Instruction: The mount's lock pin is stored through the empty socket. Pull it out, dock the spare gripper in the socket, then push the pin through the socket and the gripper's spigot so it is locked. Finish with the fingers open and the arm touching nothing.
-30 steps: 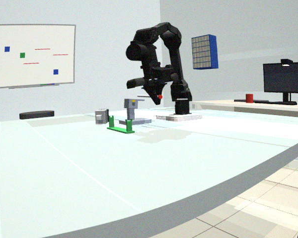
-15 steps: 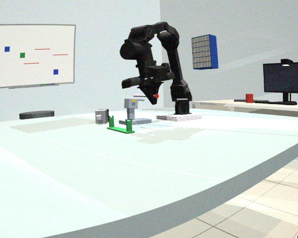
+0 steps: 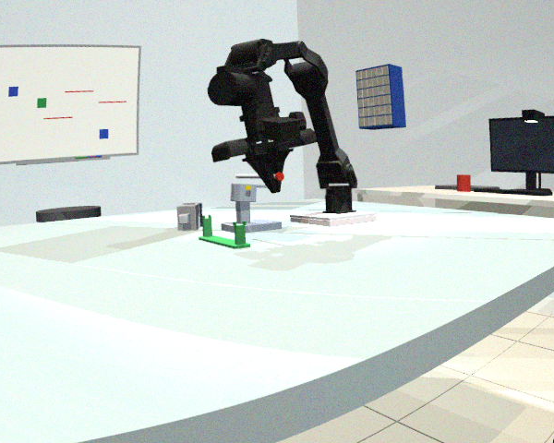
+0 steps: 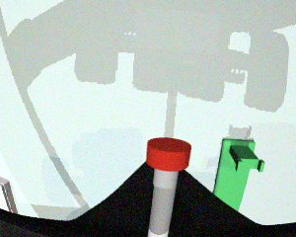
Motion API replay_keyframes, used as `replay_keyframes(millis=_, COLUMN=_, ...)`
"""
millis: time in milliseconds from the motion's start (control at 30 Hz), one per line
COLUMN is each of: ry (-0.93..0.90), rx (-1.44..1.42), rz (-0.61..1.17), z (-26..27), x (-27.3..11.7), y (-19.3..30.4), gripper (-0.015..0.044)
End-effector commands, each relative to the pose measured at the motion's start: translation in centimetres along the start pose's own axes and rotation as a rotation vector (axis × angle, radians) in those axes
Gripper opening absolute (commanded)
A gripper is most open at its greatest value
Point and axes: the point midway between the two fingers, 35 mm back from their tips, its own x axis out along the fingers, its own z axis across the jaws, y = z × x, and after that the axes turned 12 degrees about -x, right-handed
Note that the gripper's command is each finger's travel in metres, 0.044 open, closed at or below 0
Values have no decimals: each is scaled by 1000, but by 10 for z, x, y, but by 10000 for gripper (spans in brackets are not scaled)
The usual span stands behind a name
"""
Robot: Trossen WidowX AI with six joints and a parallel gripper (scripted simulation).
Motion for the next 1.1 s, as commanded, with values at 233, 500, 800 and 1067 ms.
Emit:
replay_keyframes(millis=233, ry=11, rx=-11, rz=0, z=-26, x=-7, y=-7, gripper=0)
replay_keyframes(millis=500, ry=14, rx=-17, rz=5, z=-43, x=-7, y=-10, gripper=0)
replay_keyframes(millis=800, ry=17, rx=-24, rz=10, z=-59, x=-6, y=-13, gripper=0)
replay_keyframes(millis=1067, ry=13, rx=-25, rz=10, z=-63, x=-1, y=-13, gripper=0)
